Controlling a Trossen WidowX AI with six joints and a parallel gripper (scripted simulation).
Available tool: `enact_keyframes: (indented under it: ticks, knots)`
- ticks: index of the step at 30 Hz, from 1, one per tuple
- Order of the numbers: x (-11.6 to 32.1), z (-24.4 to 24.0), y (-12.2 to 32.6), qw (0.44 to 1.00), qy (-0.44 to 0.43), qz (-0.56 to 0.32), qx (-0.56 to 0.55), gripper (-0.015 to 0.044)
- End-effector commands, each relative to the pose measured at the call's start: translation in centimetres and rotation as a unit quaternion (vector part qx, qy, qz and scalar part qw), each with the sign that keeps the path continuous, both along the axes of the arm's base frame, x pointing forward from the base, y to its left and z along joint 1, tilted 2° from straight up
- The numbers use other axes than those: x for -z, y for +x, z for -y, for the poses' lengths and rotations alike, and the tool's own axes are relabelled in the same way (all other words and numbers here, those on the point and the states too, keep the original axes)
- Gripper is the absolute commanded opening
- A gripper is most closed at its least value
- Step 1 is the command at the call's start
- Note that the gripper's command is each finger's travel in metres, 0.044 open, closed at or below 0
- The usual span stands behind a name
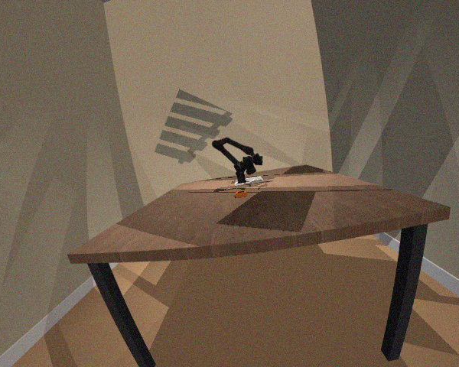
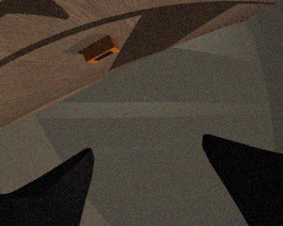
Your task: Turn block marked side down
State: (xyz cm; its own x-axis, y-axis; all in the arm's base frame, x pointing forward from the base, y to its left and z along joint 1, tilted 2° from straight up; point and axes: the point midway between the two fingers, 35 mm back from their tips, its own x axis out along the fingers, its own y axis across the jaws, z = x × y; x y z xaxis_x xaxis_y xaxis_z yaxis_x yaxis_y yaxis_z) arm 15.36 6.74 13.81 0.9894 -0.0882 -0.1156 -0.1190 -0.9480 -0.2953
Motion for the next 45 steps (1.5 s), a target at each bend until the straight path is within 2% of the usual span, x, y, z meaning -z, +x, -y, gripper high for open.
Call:
enact_keyframes:
  ticks: [1,4,8,11,15,22,27,32,34,45]
  knots:
    - [0.0,0.0,0.0,1.0,0.002,-0.002,0.003,0.0426]
    - [-0.1,0.0,0.4,0.998,0.03,-0.028,0.044,0.044]
    - [-0.1,-0.1,1.5,0.974,0.122,-0.095,0.168,0.044]
    - [0.0,-0.3,2.7,0.933,0.202,-0.136,0.267,0.044]
    - [0.2,-0.8,4.8,0.85,0.31,-0.167,0.391,0.044]
    - [0.6,-1.0,10.1,0.641,0.481,-0.167,0.574,0.044]
    - [1.0,0.4,15.2,0.449,0.579,-0.137,0.666,0.044]
    - [1.4,3.8,20.6,0.235,0.65,-0.09,0.717,0.044]
    - [1.5,4.9,21.9,0.18,0.662,-0.077,0.723,0.044]
    - [2.3,4.9,21.8,0.173,0.664,-0.076,0.724,0.044]
